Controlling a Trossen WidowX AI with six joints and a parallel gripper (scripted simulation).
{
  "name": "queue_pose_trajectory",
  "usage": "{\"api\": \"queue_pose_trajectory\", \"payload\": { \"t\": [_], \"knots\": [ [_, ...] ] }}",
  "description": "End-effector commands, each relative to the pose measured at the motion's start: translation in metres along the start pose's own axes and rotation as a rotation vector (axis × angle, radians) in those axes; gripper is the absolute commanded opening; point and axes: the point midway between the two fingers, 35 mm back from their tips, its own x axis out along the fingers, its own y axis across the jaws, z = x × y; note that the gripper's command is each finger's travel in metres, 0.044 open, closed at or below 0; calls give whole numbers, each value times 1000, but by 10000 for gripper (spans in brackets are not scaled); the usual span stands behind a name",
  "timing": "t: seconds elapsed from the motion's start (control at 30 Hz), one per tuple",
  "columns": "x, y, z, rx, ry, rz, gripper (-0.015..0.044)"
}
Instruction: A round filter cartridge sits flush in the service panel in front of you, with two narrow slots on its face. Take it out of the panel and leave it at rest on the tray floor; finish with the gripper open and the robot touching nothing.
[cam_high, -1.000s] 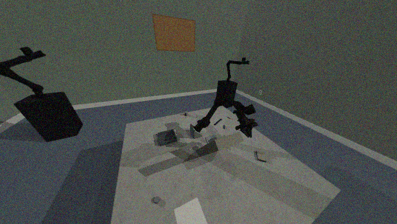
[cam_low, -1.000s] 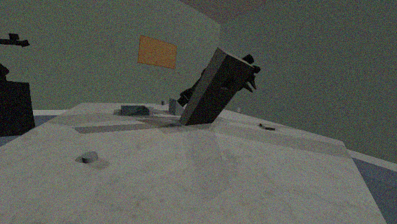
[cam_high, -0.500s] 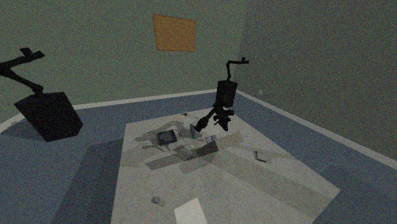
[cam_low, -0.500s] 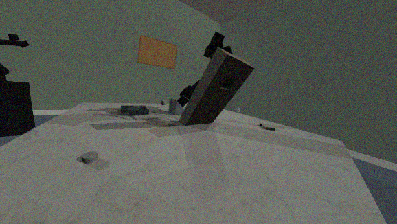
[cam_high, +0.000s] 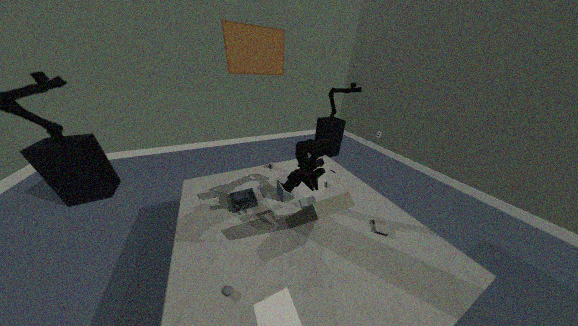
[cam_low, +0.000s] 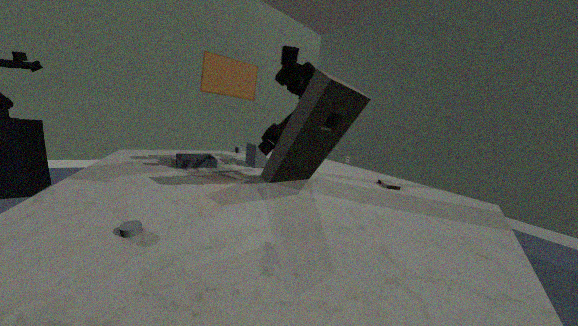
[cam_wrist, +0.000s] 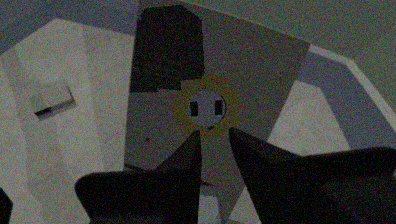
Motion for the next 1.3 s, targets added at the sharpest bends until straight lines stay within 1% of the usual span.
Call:
{"api": "queue_pose_trajectory", "payload": {
  "t": [0.0, 1.27],
  "knots": [
    [0, 0, -1, 18, -4, 7, 111],
    [55, 1, 0, 16, -7, 8, 111]
  ]
}}
